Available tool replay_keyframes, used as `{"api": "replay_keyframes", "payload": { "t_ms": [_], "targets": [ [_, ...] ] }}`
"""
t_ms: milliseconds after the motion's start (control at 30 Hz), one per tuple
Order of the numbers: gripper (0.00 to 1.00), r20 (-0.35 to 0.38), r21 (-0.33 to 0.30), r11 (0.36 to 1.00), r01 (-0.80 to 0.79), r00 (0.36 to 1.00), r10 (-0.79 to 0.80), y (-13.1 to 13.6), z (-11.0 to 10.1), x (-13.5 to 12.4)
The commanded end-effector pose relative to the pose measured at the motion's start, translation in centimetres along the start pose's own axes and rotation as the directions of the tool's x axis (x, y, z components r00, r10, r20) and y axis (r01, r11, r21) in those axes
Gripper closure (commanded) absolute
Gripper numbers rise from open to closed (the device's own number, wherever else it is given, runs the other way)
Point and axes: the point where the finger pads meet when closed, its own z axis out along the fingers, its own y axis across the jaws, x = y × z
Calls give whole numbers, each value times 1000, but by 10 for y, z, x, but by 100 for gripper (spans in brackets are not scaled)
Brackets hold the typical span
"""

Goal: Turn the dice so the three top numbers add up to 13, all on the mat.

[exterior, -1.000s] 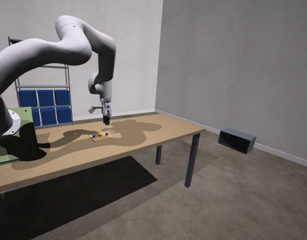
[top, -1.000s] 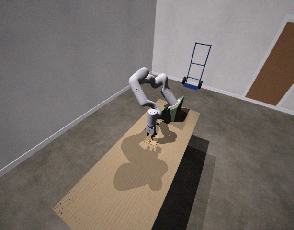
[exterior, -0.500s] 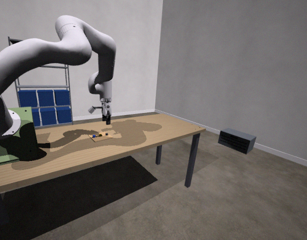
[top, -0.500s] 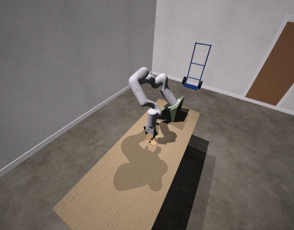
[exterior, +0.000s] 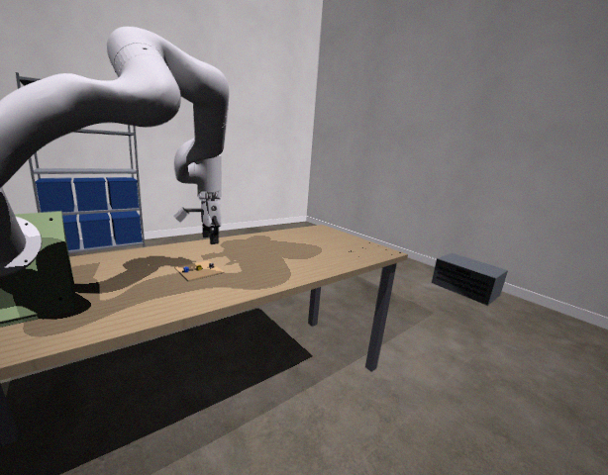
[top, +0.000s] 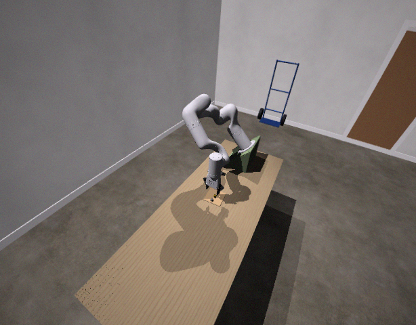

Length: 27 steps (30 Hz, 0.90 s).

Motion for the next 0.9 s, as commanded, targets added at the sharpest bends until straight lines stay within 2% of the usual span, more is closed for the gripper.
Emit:
{"api": "replay_keyframes", "payload": {
  "t_ms": [0, 367, 600, 867],
  "targets": [
    [0, 2, -1, 1000, -1, 1000, 1, 0, -12, -1],
    [0, 2, -1, 1000, -1, 1000, 1, 0, -63, -1],
    [0, 2, -1, 1000, -1, 1000, 1, 0, -73, -1],
    [0, 2, -1, 1000, -1, 1000, 1, 0, -74, -1]
  ]
}}
